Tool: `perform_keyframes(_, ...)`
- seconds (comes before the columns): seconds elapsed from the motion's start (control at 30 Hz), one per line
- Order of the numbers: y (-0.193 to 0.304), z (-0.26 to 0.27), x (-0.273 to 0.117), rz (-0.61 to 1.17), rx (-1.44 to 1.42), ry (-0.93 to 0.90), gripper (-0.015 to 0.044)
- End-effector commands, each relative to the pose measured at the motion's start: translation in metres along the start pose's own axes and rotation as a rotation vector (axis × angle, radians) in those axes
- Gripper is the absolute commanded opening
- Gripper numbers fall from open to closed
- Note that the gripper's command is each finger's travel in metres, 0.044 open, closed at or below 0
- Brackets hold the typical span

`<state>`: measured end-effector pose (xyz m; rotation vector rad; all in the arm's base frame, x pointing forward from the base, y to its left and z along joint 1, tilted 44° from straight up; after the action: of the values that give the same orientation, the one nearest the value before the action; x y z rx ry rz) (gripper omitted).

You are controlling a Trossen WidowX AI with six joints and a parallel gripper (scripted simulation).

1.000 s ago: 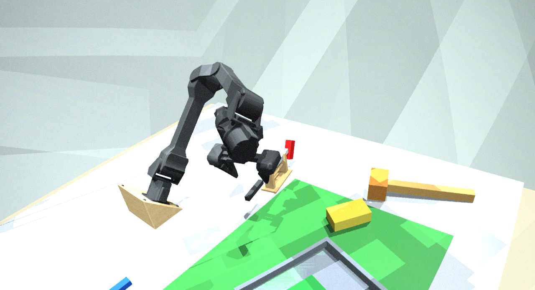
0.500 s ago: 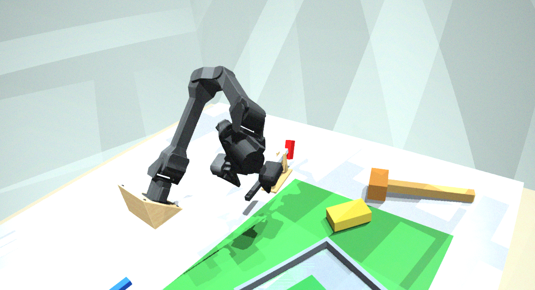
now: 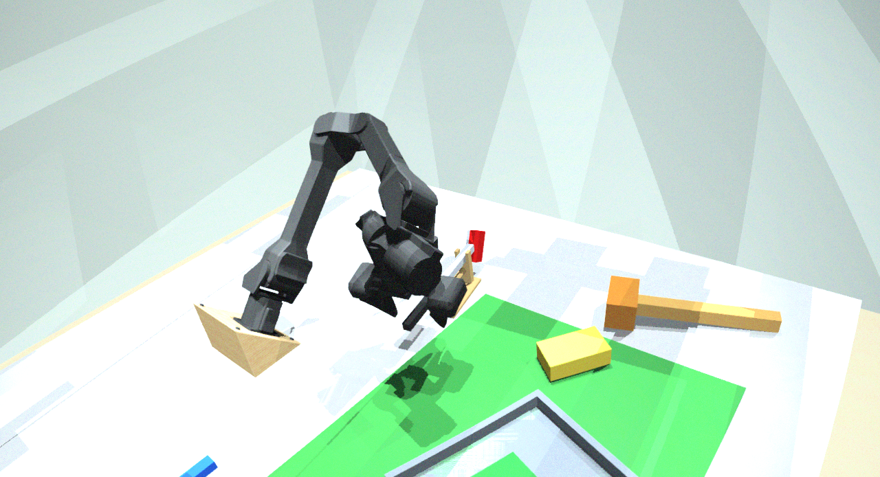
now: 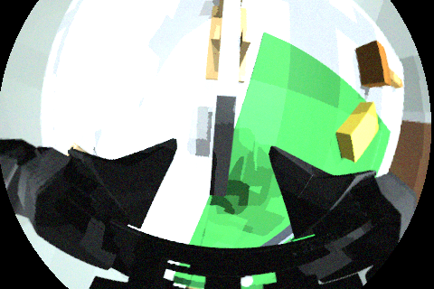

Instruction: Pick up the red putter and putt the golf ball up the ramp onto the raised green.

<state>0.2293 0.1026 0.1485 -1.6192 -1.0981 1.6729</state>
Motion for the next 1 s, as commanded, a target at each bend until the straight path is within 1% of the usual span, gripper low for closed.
perform_keyframes(0.0,0.0015,0.0018,0.0089,-0.007,0.008,-0.006,0.044)
perform_keyframes(0.2,0.0035,0.0018,0.0178,-0.008,0.008,-0.006,0.044)
perform_keyframes(0.4,0.0038,0.0019,0.0188,-0.008,0.008,-0.006,0.044)
perform_keyframes(0.93,0.0035,0.0,0.0157,-0.002,0.0,-0.001,0.002)
perform_keyframes(0.97,0.0035,0.0,0.0157,-0.002,0.0,-0.001,0.0013)
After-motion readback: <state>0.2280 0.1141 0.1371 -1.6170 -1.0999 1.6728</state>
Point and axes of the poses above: the point midway between the two fingers, 35 mm back from their tips, its own x axis out along the fingers, its own z axis across the jaws, y = z × x, the point moved 2 cm from there along -x, back along the fingers, and after that the axes turned 7 degrees about x, right-handed, at the moved point
